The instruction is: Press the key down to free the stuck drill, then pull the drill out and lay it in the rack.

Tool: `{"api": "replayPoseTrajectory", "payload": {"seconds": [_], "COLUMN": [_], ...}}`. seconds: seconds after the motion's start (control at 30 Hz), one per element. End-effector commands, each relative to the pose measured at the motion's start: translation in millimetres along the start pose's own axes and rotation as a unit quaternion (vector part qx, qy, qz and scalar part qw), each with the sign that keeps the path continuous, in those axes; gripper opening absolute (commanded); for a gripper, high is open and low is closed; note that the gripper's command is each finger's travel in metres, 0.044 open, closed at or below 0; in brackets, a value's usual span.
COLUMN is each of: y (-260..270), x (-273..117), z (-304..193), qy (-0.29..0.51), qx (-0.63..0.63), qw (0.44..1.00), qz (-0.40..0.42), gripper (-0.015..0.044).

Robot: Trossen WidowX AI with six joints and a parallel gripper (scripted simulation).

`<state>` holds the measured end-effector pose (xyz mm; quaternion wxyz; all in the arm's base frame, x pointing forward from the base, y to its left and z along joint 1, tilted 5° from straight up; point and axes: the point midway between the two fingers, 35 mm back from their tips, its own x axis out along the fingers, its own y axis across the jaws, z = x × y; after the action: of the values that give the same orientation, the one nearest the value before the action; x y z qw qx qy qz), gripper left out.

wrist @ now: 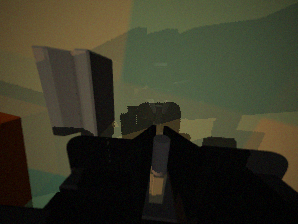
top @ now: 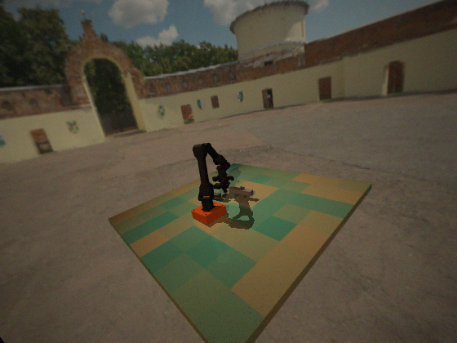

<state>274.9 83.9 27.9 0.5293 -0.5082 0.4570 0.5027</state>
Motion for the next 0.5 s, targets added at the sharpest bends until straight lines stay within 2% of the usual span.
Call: {"api": "replayPoseTrajectory", "payload": {"seconds": [0.0, 0.4, 0.47], "y": [-2, -2, -1], "x": [-1, -2, -1], "z": [6, 25, 20], "qy": [-0.002, -0.003, -0.003], "qx": [0.002, 0.002, 0.001], "qw": [1.000, 1.000, 1.000], "qz": [-0.001, -0.001, 0.001], "gripper": [0.0000, 0.0000, 0.0053]}}
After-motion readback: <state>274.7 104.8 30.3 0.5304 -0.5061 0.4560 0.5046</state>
